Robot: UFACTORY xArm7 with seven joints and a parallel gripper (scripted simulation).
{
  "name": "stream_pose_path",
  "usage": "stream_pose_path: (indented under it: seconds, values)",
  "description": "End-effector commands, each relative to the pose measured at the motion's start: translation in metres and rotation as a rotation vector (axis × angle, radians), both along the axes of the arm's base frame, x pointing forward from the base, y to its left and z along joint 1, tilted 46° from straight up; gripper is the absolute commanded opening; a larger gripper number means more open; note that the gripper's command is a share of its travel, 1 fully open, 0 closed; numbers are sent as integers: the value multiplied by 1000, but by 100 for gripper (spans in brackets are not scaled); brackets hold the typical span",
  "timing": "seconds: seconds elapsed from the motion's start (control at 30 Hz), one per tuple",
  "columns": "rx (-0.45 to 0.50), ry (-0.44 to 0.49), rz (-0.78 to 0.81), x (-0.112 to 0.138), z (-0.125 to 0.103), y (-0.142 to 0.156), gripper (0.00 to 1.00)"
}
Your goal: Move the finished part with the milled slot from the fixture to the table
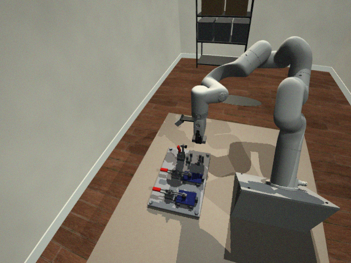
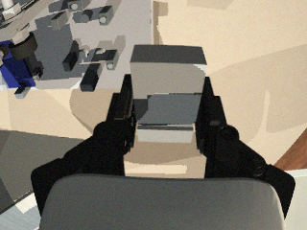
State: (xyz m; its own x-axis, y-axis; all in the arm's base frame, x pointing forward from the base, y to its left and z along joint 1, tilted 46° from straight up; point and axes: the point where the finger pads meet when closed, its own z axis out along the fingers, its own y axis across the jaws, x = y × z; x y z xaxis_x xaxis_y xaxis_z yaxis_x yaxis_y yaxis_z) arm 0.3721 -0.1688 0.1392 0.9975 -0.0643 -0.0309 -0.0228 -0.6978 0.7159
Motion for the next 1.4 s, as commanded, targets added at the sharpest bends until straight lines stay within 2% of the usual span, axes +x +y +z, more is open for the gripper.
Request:
stream_pose_path:
  seconds: [0.0, 0.63, 1.37]
  values:
    - [0, -3, 4, 1, 8, -6, 0]
    - [0, -3, 4, 1, 25, -22, 0]
    - [0, -3, 4, 1, 27, -24, 0]
